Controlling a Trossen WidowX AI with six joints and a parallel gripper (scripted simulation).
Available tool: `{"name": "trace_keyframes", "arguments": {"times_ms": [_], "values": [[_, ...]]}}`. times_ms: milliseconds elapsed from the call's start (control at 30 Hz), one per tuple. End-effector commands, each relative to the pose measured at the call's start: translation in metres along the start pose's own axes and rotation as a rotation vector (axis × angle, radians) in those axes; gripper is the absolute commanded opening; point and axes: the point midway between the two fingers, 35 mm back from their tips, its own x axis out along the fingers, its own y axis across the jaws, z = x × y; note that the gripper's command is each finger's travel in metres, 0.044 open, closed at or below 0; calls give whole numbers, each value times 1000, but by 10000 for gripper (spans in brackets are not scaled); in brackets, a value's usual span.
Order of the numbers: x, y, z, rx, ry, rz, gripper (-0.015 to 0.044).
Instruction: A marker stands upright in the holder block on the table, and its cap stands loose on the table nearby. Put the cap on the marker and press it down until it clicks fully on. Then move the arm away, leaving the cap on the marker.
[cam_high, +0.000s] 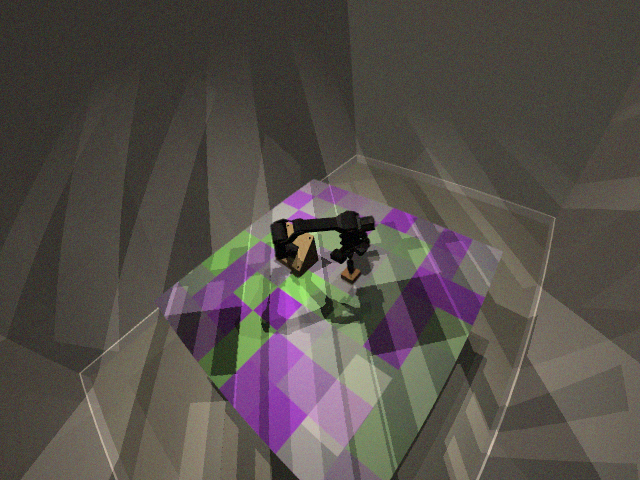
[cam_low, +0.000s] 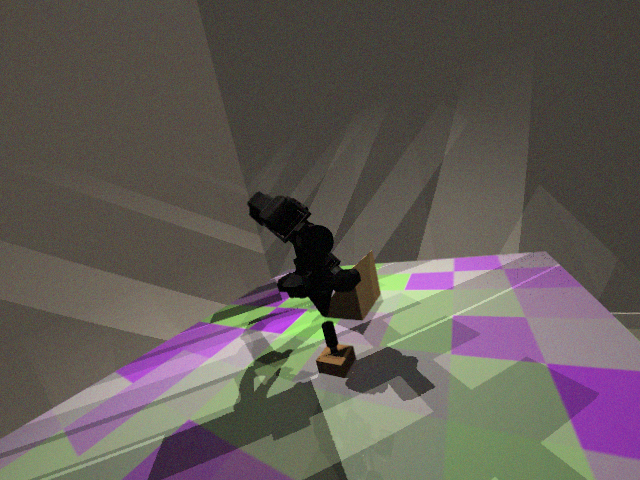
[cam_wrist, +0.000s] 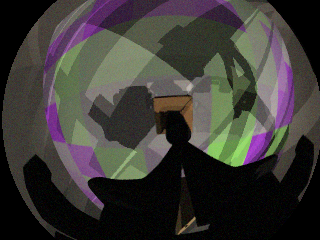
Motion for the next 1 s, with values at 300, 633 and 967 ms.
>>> {"name": "trace_keyframes", "arguments": {"times_ms": [300, 633, 967], "values": [[20, -1, -1, -5, 1, -5, 0], [32, -1, 0, -5, 1, -6, 0], [8, 1, 3, 0, -4, 3, 0]]}}
